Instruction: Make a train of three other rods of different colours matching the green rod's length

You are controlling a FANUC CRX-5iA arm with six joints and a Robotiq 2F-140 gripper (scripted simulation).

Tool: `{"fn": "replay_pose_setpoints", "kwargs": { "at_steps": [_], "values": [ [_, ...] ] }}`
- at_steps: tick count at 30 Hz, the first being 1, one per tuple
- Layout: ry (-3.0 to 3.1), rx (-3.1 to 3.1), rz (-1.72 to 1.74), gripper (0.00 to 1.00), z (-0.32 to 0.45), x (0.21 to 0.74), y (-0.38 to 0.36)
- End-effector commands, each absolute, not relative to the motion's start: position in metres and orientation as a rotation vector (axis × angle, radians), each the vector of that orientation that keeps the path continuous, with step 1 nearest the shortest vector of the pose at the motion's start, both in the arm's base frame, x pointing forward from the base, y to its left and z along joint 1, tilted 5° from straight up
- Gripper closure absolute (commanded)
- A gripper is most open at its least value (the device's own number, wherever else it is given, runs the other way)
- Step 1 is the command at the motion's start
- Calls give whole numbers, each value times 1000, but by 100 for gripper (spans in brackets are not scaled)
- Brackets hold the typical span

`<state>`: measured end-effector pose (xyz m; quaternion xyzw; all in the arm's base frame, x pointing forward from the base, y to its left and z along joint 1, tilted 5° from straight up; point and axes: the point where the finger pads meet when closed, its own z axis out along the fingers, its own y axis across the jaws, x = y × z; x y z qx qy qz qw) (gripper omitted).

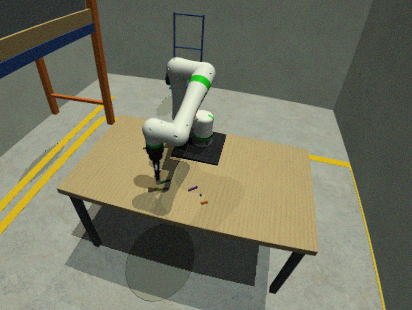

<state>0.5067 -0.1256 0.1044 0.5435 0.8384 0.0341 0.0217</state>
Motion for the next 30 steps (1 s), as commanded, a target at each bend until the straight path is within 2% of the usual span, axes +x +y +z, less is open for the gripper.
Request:
{"fn": "replay_pose_setpoints", "kwargs": {
  "at_steps": [1, 10, 11, 30],
  "values": [
    [2599, 1685, 106, 85, 122, 506, -126],
    [2599, 1685, 106, 85, 130, 505, -126],
    [2599, 1685, 106, 0, 130, 505, -126],
    [2599, 1685, 106, 0, 130, 505, -126]
  ]
}}
